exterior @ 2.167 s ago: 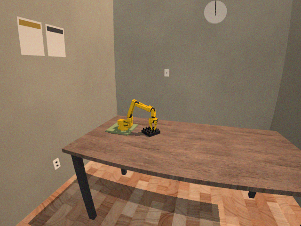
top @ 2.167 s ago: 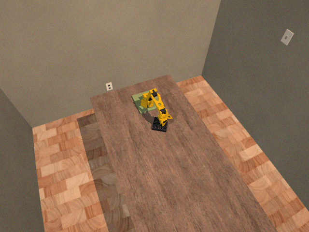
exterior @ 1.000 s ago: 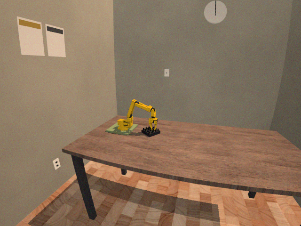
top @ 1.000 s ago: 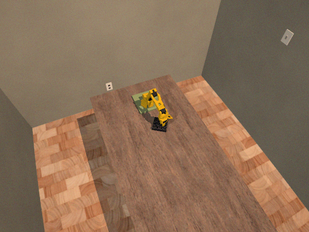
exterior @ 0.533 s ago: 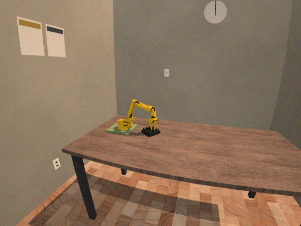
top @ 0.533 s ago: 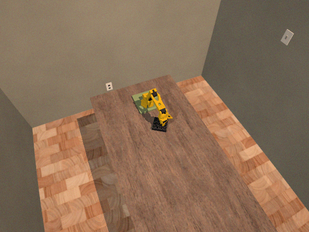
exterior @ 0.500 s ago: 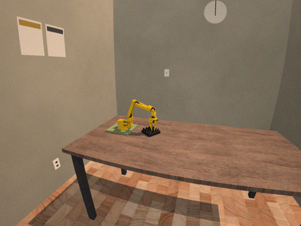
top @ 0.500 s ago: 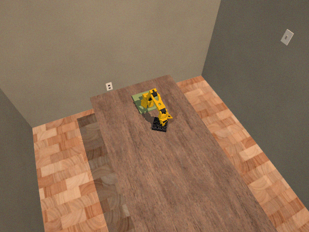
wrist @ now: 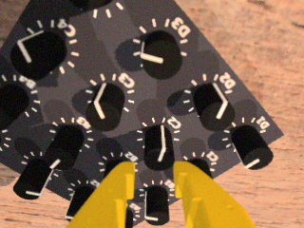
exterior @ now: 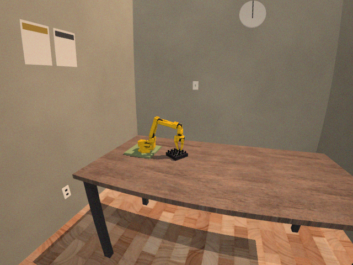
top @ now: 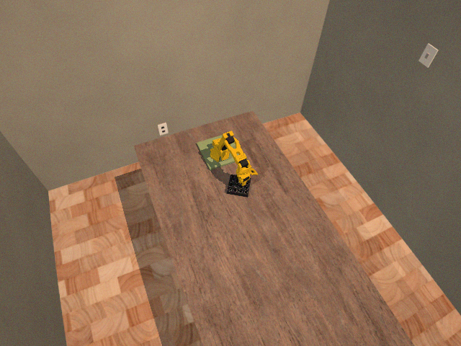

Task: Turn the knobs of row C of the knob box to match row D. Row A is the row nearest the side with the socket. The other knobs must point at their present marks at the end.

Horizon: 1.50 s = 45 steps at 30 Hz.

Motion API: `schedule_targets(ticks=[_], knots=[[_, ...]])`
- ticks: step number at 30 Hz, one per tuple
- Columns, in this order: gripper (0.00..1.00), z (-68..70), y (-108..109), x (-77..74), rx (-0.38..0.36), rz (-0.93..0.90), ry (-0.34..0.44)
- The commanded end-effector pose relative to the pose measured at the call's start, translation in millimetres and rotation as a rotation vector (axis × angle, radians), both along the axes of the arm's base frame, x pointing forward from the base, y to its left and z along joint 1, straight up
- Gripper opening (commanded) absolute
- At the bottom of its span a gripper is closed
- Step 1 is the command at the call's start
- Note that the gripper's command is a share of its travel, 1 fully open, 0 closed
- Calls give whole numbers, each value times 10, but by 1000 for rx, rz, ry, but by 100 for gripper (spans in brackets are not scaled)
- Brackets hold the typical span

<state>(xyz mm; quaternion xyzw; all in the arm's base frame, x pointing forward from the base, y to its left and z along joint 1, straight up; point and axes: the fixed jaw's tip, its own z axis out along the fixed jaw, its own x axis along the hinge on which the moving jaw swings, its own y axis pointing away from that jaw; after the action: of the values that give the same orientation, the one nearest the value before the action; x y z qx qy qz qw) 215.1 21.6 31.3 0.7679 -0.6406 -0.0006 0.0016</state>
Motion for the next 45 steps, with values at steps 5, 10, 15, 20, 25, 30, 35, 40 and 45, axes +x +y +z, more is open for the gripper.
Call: schedule_targets(ticks=[5, 10, 15, 20, 25, 30, 35, 40, 45], knots=[[8, 128, 1, -6, 2, -6, -4], [8, 153, 1, -8, 2, -6, -4], [8, 173, 0, -10, 2, -6, -4], [8, 175, 0, -11, 2, -6, -4], [8, 178, -1, -20, 2, -6, -4], [8, 197, -8, -90, 2, -6, -4], [8, 220, -23, -231, 2, -6, -5], [8, 224, -40, -392, 2, -6, -5], [8, 218, -48, -469, 2, -6, -5]])
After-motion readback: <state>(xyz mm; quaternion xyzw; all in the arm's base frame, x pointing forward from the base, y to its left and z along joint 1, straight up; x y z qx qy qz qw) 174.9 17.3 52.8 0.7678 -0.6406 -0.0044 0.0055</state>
